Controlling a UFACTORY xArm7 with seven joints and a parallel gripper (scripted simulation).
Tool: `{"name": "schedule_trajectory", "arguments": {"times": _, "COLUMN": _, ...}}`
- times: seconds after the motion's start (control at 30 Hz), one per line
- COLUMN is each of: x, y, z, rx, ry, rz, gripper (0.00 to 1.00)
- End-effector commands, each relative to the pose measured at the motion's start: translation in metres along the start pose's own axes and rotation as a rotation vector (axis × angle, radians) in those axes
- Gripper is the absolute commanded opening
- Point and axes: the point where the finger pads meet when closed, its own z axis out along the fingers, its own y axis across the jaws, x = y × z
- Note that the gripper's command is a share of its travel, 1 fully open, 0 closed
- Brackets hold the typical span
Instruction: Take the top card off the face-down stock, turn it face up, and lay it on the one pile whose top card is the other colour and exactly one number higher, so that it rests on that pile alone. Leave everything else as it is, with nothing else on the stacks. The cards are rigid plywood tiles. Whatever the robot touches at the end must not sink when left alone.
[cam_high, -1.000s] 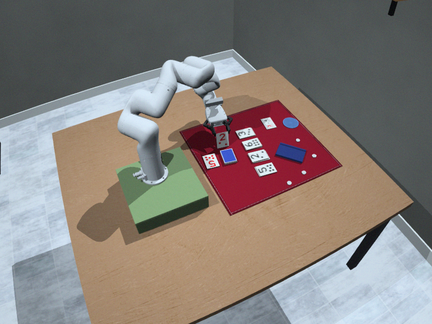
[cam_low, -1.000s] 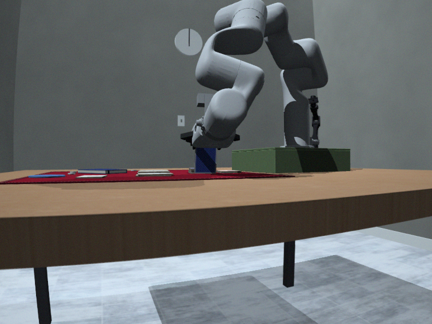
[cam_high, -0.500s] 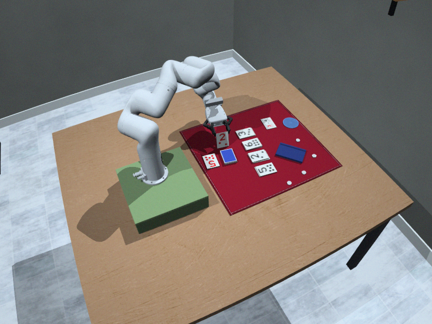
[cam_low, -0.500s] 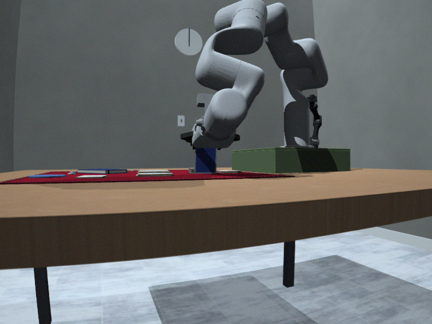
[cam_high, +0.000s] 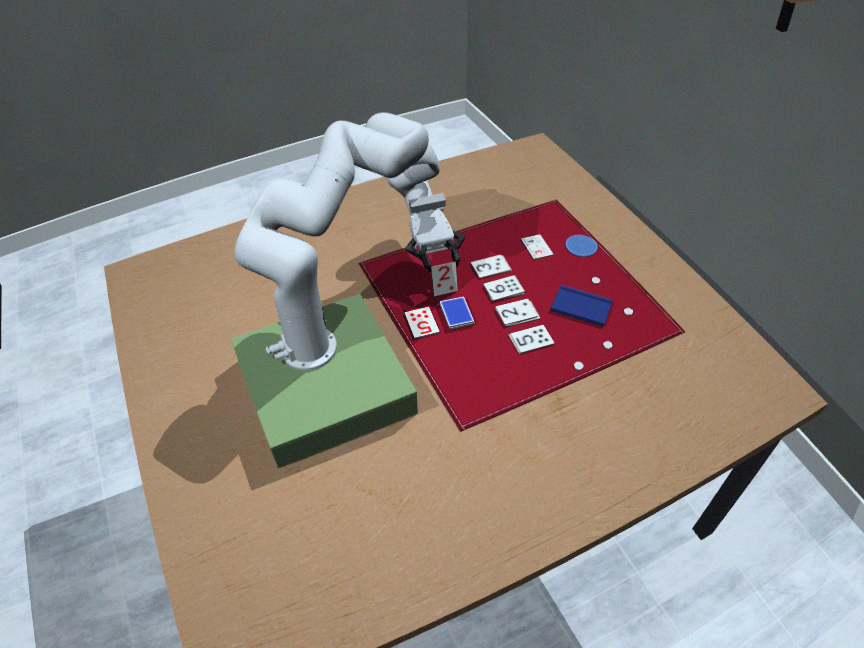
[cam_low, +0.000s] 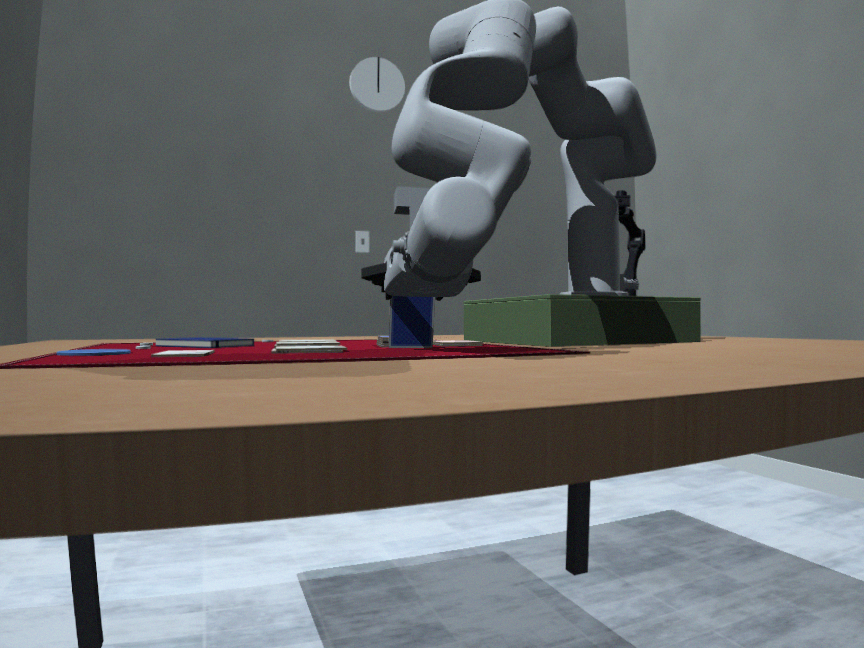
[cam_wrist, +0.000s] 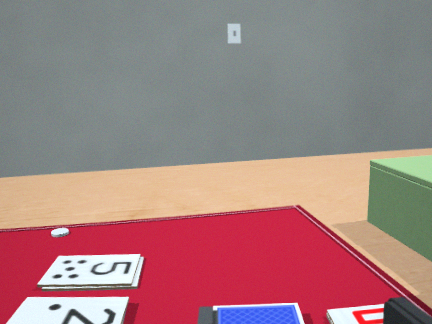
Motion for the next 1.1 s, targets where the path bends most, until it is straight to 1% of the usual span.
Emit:
{"name": "schedule_trajectory", "arguments": {"times": 0.0, "x": 0.0, "y": -0.001, "z": -0.003, "rx": 0.0, "ry": -0.003, "rz": 0.003, "gripper": 0.74}}
{"name": "schedule_trajectory", "arguments": {"times": 1.07, "x": -0.014, "y": -0.001, "z": -0.023, "rx": 0.0, "ry": -0.003, "rz": 0.003, "gripper": 0.74}}
